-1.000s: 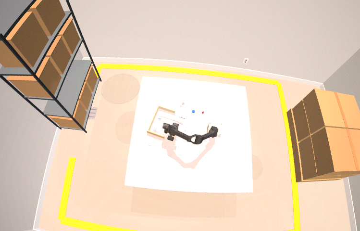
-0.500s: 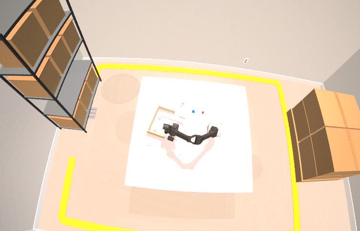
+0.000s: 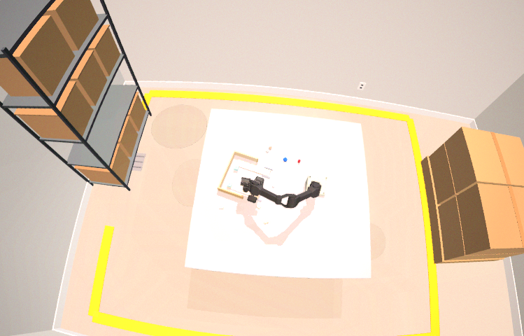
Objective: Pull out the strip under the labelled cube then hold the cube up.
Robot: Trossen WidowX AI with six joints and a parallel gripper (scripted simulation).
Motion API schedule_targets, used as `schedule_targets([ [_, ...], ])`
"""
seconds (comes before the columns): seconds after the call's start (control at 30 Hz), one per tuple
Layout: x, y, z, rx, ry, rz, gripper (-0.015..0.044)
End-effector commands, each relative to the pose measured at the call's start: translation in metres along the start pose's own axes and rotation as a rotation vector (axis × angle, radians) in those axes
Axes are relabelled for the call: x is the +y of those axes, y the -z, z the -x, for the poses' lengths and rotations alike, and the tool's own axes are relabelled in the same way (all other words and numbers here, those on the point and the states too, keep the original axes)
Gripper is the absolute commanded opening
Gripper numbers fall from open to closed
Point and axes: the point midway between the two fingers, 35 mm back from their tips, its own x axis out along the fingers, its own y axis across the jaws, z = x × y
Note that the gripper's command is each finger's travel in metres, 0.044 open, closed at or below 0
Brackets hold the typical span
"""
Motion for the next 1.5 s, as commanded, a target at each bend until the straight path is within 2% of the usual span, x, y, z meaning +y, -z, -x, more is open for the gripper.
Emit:
schedule_targets([
  [0.0,0.001,0.0,-0.001,0.001,-0.007,-0.007,0.0],
  [0.93,0.001,0.0,-0.003,0.001,-0.007,-0.007,0.0],
  [1.47,-0.001,0.024,-0.004,0.002,-0.007,-0.007,0.0],
])
